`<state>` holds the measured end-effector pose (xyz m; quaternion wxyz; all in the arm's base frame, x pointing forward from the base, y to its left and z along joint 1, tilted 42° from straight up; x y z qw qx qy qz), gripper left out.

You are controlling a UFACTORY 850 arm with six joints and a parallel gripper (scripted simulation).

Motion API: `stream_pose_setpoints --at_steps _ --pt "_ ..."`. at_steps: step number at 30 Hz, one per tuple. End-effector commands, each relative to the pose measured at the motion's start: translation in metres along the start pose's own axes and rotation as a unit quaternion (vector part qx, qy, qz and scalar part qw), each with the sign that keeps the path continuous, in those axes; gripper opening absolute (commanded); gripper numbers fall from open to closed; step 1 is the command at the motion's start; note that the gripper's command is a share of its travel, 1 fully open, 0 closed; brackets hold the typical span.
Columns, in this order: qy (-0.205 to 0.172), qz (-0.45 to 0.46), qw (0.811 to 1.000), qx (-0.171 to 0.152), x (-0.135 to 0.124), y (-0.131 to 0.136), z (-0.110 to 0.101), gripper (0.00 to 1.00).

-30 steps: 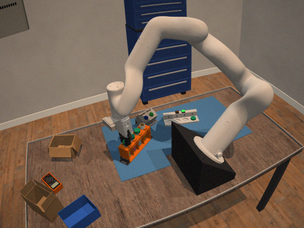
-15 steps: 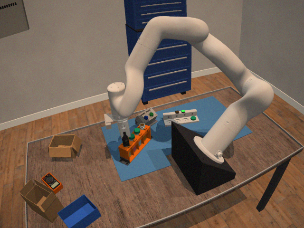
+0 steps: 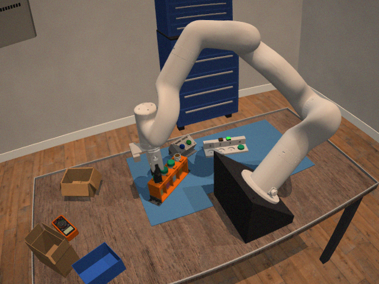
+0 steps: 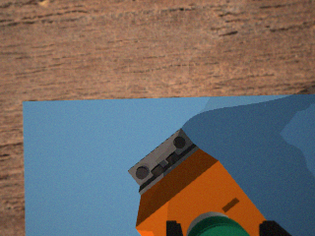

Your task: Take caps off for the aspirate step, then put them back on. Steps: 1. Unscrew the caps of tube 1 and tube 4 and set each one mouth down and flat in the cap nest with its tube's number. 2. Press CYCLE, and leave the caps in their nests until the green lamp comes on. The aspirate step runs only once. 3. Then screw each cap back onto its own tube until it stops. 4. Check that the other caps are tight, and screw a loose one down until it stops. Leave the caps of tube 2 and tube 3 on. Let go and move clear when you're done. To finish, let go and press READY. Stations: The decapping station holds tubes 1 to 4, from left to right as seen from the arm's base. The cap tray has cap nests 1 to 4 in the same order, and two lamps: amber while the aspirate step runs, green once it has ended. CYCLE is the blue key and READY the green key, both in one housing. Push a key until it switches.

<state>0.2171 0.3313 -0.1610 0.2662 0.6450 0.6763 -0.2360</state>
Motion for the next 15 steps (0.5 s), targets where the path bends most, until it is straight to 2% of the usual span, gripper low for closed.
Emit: stream_pose_setpoints --at_steps 1,4,7,9,10,11,12,14,15 --pt "0.000 -0.070 0.998 0.003 0.0008 0.0011 -0.0011 0.46" --pt "0.000 -0.193 0.981 0.003 0.0008 0.0011 -0.0011 0.46" --pt "0.001 -0.234 0.972 0.003 0.0008 0.0011 -0.0011 0.46" --pt "0.001 -0.305 0.952 0.002 0.0007 0.0009 -0.0010 0.46" --pt "0.001 -0.314 0.949 0.003 0.0008 0.0011 -0.0011 0.46" --pt "0.001 -0.353 0.936 0.003 0.0007 0.0011 -0.0010 0.46" --pt "0.001 -0.353 0.935 0.003 0.0008 0.0011 -0.0011 0.46" --pt "0.001 -0.424 0.906 0.002 0.0006 0.0009 -0.0010 0.46" --pt "0.001 -0.430 0.903 0.003 0.0007 0.0011 -0.0011 0.46"
Point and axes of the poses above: the point where the finger pads meet when closed, its own z axis out along the fingers, its own y axis across the jaws, x = y × z, the point moved 9 cm from there along -z, back along the fingers, and after that the axes turned 1 degree about z, right-handed, at the moved point
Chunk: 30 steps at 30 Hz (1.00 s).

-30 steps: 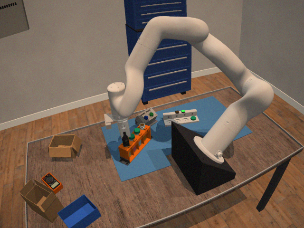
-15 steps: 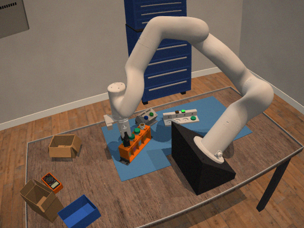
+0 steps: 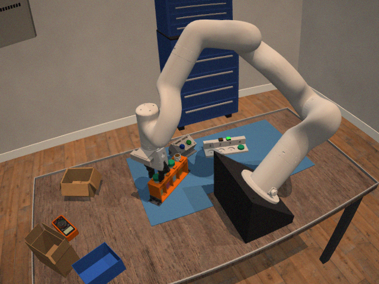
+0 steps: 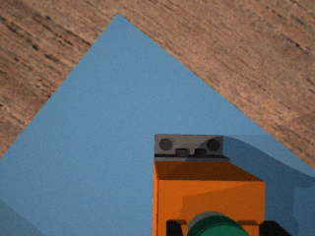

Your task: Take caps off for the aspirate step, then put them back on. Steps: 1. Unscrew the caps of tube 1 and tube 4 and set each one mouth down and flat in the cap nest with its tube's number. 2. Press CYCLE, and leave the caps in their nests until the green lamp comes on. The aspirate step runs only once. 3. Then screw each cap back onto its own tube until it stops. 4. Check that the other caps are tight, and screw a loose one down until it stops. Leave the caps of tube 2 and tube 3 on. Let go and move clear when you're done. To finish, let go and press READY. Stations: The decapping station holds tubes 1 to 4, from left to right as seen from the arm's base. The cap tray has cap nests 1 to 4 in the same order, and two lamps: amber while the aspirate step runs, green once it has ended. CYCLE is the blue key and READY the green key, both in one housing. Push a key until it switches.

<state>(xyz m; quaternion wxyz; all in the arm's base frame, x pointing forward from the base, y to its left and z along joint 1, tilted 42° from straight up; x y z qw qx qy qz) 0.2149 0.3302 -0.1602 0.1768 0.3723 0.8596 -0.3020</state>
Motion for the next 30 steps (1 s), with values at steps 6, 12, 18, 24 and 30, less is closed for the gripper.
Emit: stream_pose_setpoints --at_steps 6,12,18,24,30 --pt "0.008 -0.219 0.975 0.015 -0.0005 0.0038 -0.0010 0.46" --pt "0.010 -0.372 0.928 0.013 -0.0004 0.0037 -0.0010 0.46" --pt "0.010 -0.372 0.928 0.013 -0.0005 0.0038 -0.0010 0.46" --pt "0.010 -0.372 0.928 0.013 -0.0005 0.0038 -0.0010 0.00" --pt "0.010 -0.372 0.928 0.013 -0.0004 0.0039 -0.0010 0.00"
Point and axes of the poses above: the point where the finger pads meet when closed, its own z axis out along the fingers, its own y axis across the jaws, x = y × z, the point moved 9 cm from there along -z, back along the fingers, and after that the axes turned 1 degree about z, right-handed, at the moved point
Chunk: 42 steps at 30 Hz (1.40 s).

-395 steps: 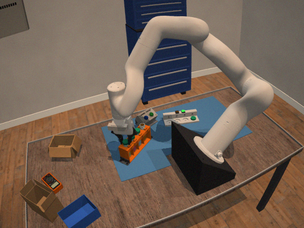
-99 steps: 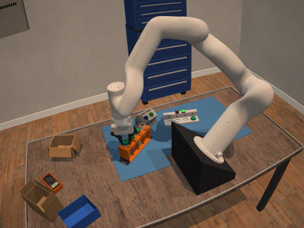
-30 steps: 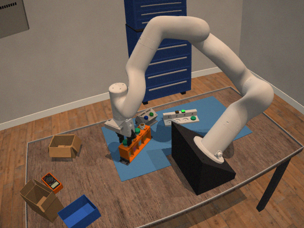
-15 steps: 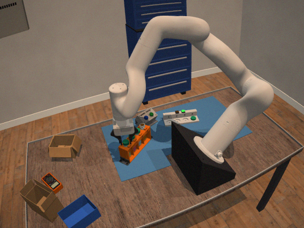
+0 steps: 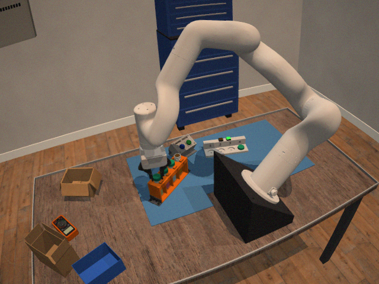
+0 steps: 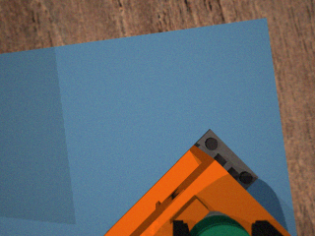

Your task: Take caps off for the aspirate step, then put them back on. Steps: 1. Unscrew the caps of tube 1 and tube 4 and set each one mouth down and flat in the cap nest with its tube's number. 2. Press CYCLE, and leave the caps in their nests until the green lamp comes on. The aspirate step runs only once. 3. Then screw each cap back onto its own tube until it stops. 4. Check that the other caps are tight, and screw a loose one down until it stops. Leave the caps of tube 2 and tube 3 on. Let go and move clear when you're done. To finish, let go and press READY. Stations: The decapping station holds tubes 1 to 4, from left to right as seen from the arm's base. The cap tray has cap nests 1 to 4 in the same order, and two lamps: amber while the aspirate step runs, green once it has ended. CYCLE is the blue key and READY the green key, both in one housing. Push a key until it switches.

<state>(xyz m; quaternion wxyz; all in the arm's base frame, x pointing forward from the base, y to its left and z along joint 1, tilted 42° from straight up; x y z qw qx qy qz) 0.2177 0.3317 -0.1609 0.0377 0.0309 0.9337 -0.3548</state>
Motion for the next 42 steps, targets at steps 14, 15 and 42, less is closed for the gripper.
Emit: stream_pose_setpoints --at_steps 14,15,42 --pt "0.000 0.223 0.975 -0.001 -0.0004 0.0007 -0.0005 0.00" --pt "0.000 0.247 0.969 -0.001 -0.0004 0.0007 -0.0005 0.00" --pt "0.001 0.707 0.707 -0.001 -0.0004 0.0007 0.0004 0.00"
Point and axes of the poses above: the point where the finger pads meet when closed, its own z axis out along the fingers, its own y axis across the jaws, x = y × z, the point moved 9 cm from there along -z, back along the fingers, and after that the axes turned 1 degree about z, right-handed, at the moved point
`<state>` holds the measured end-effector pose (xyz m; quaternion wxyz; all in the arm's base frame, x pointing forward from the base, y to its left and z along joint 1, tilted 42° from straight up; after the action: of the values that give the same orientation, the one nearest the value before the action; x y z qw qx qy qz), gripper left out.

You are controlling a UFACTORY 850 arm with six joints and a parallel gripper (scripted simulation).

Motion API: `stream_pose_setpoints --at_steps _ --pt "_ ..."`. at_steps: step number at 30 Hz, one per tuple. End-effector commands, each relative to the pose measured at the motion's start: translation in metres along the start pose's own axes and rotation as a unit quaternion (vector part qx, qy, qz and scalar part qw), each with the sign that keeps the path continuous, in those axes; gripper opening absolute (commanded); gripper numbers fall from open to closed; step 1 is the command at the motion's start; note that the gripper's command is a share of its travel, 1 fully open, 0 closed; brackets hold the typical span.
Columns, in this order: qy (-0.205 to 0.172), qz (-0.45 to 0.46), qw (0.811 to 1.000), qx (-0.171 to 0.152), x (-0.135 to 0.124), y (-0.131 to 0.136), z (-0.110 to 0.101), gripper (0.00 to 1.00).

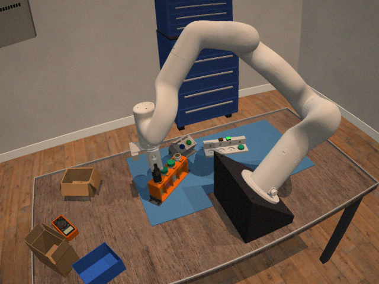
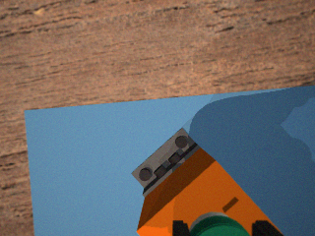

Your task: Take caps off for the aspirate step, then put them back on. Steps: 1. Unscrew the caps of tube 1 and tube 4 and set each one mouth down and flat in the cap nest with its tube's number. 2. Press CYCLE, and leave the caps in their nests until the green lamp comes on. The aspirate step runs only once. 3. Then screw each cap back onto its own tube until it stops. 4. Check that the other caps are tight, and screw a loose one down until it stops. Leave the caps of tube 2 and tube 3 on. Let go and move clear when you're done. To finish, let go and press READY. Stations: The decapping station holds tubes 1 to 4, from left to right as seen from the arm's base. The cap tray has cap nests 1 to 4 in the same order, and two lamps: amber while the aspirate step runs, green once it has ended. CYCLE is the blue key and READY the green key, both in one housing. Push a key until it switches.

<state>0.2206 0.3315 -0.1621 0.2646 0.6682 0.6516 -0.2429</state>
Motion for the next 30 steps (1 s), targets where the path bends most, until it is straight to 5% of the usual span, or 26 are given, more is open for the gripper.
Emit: stream_pose_setpoints --at_steps 1,3,4,16,22,30 --pt "0.005 0.026 1.000 -0.014 -0.0001 -0.0025 -0.0006 0.00" --pt "0.005 0.026 1.000 -0.014 -0.0001 -0.0025 -0.0006 0.00" --pt "0.005 0.026 1.000 -0.014 -0.0001 -0.0025 -0.0005 0.46" --pt "0.005 0.026 1.000 -0.014 -0.0001 -0.0025 -0.0005 0.46" --pt "0.002 -0.140 0.990 -0.015 -0.0001 -0.0025 -0.0010 0.46" --pt "-0.001 -0.342 0.940 -0.015 -0.0002 -0.0025 -0.0010 0.46"
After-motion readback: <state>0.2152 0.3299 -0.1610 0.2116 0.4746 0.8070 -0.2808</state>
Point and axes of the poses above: the point where the finger pads meet when closed, its own z axis out along the fingers, its own y axis across the jaws, x = y × z, the point moved 9 cm from there along -z, back along the fingers, and after that the axes turned 1 degree about z, right-handed, at the moved point
